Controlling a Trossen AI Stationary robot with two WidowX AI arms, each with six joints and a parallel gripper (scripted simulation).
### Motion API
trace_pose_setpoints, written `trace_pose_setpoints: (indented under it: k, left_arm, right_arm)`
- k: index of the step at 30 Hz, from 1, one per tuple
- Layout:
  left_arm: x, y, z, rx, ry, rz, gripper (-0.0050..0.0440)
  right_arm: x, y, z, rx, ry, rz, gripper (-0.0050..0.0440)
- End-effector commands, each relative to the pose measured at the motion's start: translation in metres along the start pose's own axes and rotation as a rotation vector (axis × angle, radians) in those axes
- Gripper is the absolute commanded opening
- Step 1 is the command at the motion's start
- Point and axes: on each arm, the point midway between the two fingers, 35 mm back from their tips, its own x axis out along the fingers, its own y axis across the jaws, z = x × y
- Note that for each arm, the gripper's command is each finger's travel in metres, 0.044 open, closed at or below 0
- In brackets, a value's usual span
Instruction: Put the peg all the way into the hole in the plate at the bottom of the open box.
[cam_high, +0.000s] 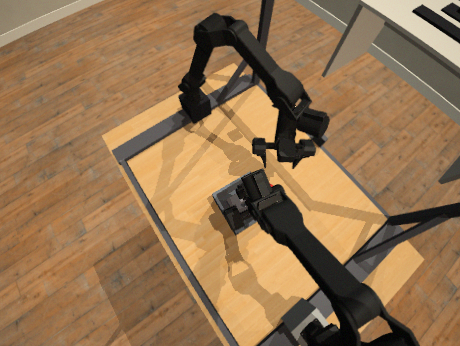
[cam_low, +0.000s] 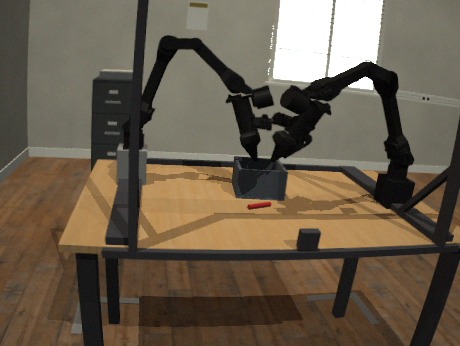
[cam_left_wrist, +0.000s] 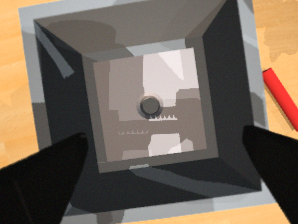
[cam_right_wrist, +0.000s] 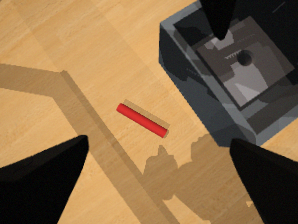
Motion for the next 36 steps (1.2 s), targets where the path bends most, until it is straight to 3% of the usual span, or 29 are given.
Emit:
trace_pose_setpoints:
  k: [1,29,33,36]
  left_arm:
    - [-0.006,-0.001,0.009,-0.003,-0.025,0.002,0.044]
    - [-0.007,0.0,0.007,-0.001,-0.025,0.001,0.044]
    - [-0.004,0.01,0.0,-0.002,-0.008,0.019,0.0344]
    - [-0.02,0.03,0.008,-0.024,-0.042,0.052,0.0272]
  right_arm:
    - [0.022,0.014,0.007,-0.011,0.107,-0.024,0.044]
    - [0.032,0.018,0.005,-0.013,0.145,-0.029,0.044]
    - [0.026,0.019,0.009,-0.009,0.134,-0.019,0.044]
    - [0.026,0.019,0.009,-0.009,0.134,-0.019,0.044]
